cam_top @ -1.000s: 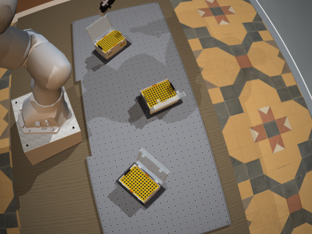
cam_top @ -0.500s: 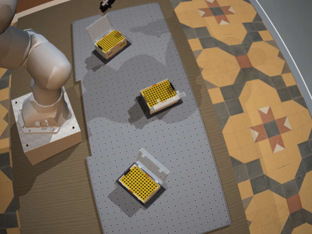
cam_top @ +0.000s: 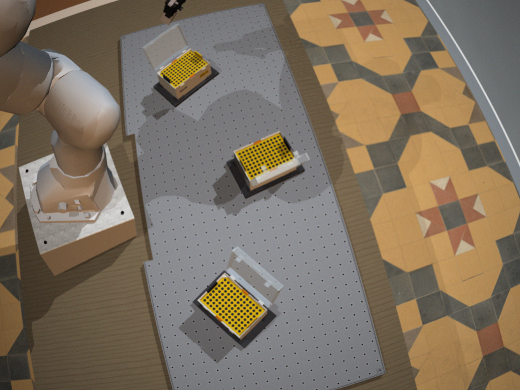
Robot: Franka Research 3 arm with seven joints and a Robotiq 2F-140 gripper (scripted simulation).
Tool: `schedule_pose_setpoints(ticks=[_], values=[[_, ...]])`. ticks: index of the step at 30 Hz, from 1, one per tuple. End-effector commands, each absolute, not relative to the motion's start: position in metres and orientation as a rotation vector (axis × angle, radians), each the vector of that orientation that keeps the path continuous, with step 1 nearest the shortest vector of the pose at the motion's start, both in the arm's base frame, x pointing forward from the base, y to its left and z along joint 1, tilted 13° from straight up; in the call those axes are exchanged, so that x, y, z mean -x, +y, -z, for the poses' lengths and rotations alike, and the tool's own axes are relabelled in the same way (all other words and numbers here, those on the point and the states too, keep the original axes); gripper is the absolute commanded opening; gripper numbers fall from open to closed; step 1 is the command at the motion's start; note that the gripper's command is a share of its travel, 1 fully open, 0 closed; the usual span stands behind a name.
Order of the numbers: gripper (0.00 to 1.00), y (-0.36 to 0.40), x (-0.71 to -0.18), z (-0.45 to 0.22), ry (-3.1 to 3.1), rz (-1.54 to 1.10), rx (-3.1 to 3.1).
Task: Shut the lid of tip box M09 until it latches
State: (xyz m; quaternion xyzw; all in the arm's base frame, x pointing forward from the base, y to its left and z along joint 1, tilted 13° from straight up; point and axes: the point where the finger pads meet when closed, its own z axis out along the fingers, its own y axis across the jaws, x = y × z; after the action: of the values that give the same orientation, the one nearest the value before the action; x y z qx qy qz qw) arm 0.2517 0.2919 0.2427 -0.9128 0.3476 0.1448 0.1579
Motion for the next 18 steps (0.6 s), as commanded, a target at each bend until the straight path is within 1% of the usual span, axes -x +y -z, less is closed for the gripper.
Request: schedule_pose_setpoints(ticks=[1,18], values=[[0.00,0.301,-0.248,-0.242,0.868,-0.391,2.663],[0.00,0.367,-0.212,-0.236,0.187,-0.312,2.874]])
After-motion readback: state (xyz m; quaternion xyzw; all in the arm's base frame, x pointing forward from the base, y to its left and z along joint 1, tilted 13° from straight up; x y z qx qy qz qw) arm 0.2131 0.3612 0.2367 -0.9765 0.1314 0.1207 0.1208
